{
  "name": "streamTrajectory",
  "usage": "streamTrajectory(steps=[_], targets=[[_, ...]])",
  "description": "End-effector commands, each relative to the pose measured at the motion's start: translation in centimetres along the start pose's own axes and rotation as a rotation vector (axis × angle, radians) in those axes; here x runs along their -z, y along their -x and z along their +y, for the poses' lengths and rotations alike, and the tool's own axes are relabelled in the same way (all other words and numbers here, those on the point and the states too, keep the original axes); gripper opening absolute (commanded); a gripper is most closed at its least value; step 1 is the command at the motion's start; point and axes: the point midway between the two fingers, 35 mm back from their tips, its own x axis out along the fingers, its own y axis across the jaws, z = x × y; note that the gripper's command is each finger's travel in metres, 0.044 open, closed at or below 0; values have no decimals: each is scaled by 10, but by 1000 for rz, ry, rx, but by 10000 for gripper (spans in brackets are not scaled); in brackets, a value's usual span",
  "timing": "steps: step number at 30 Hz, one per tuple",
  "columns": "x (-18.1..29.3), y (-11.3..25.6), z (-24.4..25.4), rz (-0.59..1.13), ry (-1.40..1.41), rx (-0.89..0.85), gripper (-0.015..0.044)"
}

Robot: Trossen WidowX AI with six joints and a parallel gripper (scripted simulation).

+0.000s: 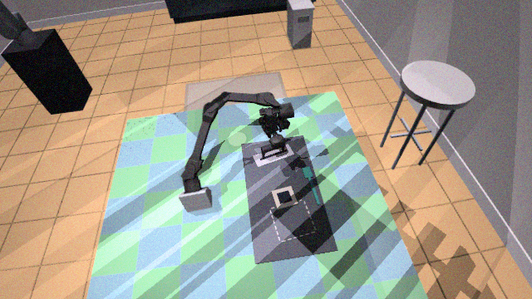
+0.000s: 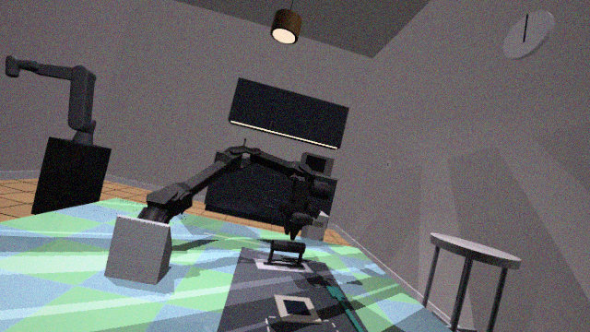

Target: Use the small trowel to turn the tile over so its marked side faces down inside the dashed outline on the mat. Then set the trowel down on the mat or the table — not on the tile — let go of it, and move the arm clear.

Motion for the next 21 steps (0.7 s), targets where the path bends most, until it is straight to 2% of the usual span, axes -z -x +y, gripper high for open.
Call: streamTrajectory(steps=[1, 20, 21], targets=[[1, -10, 2, 7, -1, -8, 270], [1, -38, 3, 7, -1, -10, 270], [1, -38, 3, 7, -1, -10, 244]])
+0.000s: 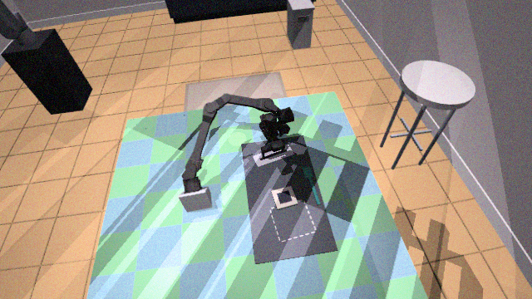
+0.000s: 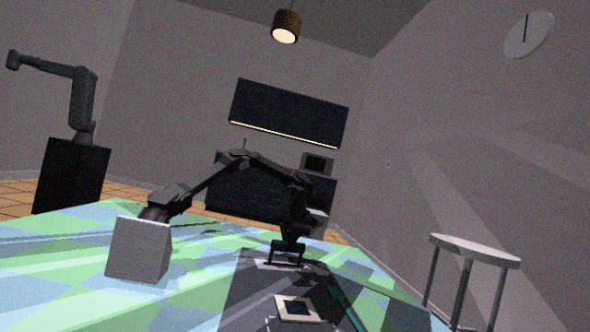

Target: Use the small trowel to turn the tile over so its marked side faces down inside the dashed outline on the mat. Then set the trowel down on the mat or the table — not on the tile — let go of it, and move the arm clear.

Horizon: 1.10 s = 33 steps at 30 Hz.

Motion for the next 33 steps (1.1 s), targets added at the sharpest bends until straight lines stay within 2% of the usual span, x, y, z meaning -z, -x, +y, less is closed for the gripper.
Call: streamTrajectory(steps=[1, 14, 27, 33], targets=[[1, -4, 2, 2, -1, -6, 217], [1, -4, 2, 2, -1, -6, 131], [1, -4, 2, 2, -6, -6, 130], [1, -4, 2, 3, -166, -6, 130]])
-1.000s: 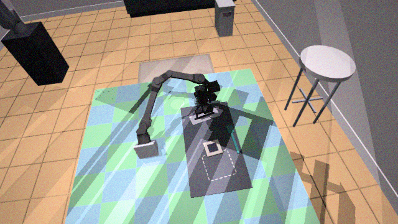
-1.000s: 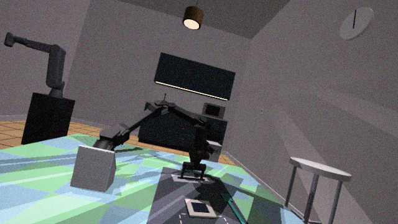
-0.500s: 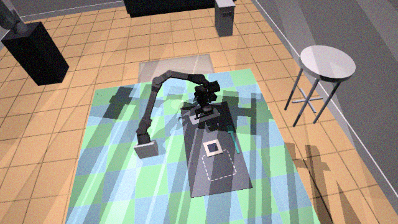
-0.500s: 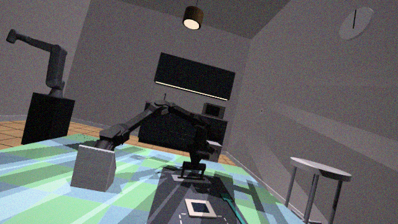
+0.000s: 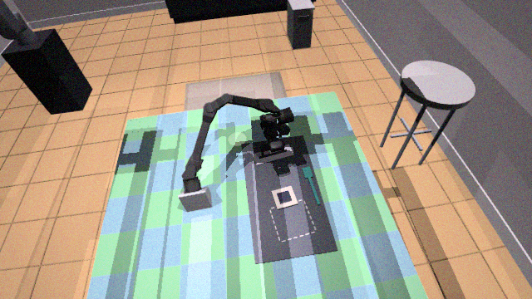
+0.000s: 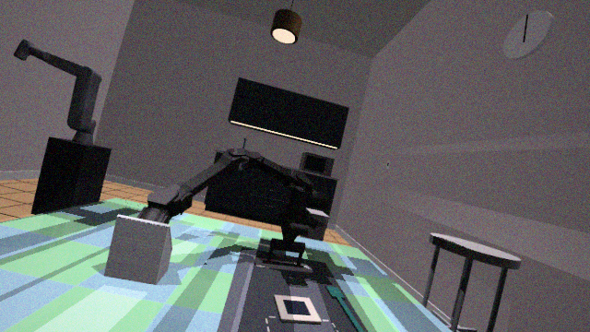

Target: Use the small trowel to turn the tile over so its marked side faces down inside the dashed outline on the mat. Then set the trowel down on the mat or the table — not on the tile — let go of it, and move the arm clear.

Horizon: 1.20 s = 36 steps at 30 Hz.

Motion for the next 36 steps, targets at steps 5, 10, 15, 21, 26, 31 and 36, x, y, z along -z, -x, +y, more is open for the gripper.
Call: streamTrajectory(steps=[5, 10, 15, 21, 26, 31, 36], targets=[[0, -2, 1, 4, -231, 0, 130], [0, -2, 1, 4, -381, 0, 130], [0, -2, 1, 4, -531, 1, 130], [0, -2, 1, 4, -711, 1, 130], [0, -2, 1, 4, -861, 1, 130], [0, -2, 1, 4, -1011, 2, 130], [0, -2, 1, 4, -1116, 2, 130]])
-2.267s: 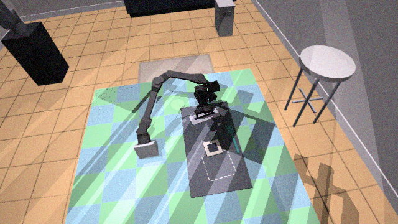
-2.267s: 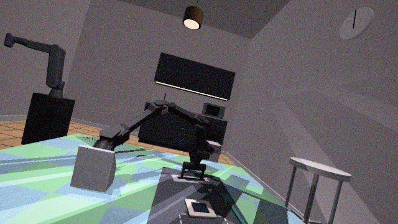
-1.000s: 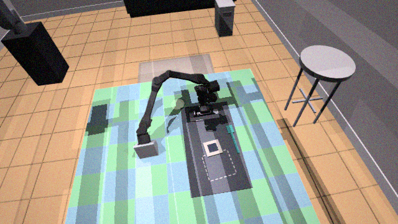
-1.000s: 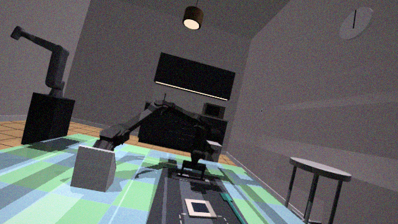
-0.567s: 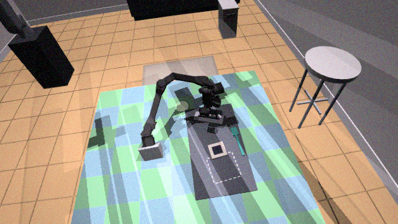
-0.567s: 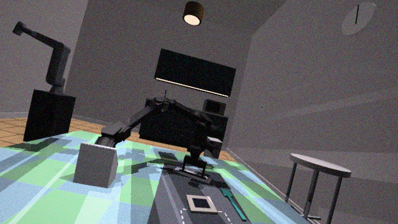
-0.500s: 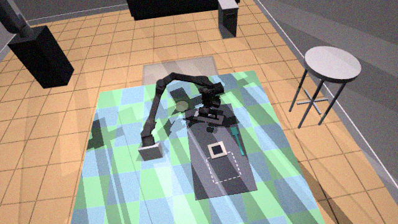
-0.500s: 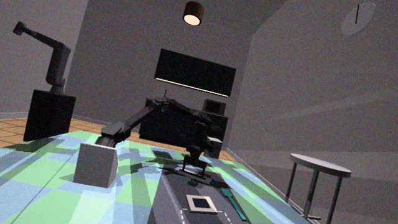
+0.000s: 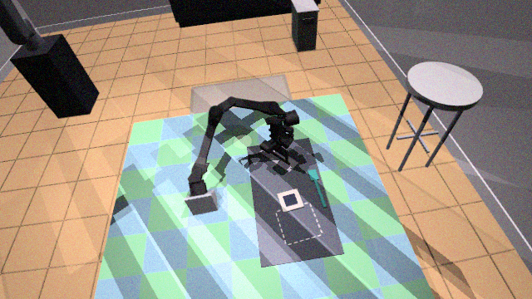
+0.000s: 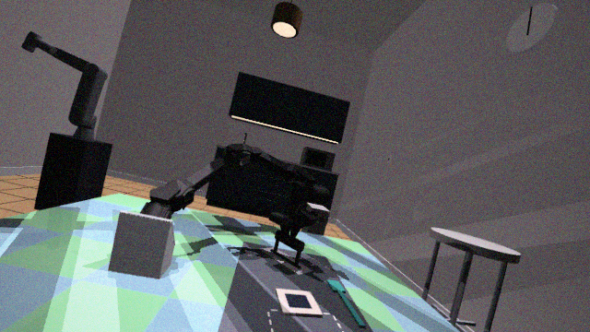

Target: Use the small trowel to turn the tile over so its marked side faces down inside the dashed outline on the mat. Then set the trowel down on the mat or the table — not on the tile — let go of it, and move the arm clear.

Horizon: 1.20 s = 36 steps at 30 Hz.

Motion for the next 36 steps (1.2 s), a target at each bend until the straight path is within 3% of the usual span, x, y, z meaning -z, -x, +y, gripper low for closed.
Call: streamTrajectory(steps=[1, 6, 12, 30, 36], targets=[[1, -2, -1, 4, -75, 5, 130], [1, -2, -1, 4, -75, 5, 130], [1, -2, -1, 4, -75, 5, 270], [1, -2, -1, 4, -75, 5, 270], [0, 41, -1, 3, -96, 6, 270]])
